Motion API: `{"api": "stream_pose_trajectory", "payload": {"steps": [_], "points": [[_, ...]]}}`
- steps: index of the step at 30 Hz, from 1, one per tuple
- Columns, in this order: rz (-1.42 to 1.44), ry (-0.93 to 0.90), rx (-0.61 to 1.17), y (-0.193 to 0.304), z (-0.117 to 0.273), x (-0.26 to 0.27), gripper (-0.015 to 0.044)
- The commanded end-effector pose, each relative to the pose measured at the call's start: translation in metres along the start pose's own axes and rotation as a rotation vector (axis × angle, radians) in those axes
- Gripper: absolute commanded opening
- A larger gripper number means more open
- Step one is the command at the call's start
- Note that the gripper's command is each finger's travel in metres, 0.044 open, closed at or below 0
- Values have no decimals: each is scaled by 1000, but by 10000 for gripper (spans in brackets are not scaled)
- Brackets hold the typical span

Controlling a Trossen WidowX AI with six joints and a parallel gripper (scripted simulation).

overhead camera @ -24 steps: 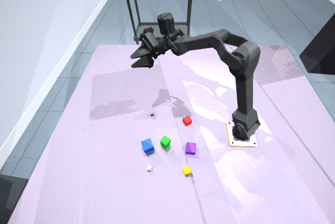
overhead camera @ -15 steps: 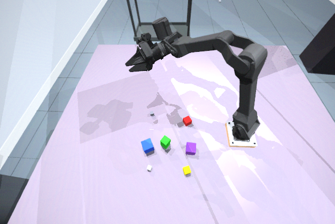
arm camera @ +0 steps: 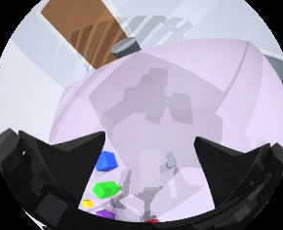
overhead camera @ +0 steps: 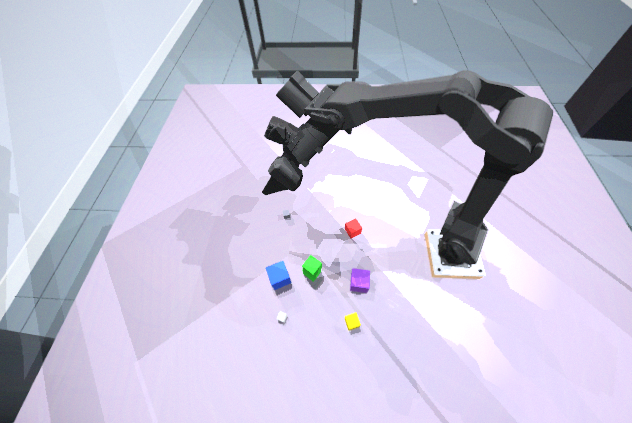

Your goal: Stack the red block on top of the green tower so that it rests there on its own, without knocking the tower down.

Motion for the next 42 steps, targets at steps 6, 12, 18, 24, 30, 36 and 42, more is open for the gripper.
{"api": "stream_pose_trajectory", "payload": {"steps": [6, 12, 18, 24, 30, 36, 42], "points": [[345, 172, 419, 88, 19, 17, 440], [641, 189, 773, 149, 53, 35, 440], [675, 186, 813, 155, 60, 34, 440], [675, 186, 813, 161, 52, 29, 440], [675, 186, 813, 181, 30, 15, 440], [675, 186, 813, 183, 29, 13, 440], [675, 186, 813, 188, 23, 9, 440]]}}
Point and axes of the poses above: the point midway between the two fingers, 35 mm back from their tips, its own z axis back along the fingers, its own x axis across the jaws, y = z × x, the point moved 2 cm from there along z, back along the fingers, and after that the axes turned 1 degree about z, right-handed, at the moved point
